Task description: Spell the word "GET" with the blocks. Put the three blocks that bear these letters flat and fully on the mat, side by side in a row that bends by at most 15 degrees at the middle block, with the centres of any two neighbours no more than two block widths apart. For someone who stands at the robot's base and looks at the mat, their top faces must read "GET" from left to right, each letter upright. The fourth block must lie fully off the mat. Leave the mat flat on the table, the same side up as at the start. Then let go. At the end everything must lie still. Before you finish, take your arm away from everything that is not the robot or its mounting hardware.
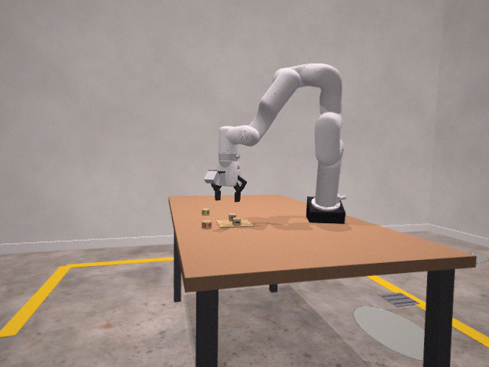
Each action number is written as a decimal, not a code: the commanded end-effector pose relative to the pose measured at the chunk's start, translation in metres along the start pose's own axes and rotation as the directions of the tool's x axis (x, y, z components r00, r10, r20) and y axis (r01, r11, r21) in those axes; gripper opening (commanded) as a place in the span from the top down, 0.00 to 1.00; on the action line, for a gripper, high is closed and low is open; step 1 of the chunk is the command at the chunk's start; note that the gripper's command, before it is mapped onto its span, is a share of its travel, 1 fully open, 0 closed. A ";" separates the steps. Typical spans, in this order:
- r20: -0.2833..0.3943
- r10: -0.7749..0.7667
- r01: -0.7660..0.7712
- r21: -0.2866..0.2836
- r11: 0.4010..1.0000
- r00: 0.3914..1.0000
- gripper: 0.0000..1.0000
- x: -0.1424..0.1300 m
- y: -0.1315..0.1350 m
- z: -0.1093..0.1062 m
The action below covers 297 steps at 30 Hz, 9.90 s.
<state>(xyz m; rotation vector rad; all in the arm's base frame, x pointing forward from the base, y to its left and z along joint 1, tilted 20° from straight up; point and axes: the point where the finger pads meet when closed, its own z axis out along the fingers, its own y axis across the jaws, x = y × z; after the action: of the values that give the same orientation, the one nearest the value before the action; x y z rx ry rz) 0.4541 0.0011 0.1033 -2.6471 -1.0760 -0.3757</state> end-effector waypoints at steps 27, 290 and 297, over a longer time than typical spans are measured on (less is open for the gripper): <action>0.010 0.636 -0.636 -0.009 0.771 0.771 0.00 0.030 0.025 0.001; -0.008 1.000 -0.999 -0.023 -0.024 -0.024 0.31 0.065 0.056 0.091; -0.008 1.000 -0.999 -0.023 -0.024 -0.024 0.31 0.065 0.056 0.094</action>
<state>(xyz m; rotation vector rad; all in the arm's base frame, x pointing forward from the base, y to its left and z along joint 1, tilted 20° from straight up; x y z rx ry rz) 0.5500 0.0354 0.0286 -2.5666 1.1171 0.0160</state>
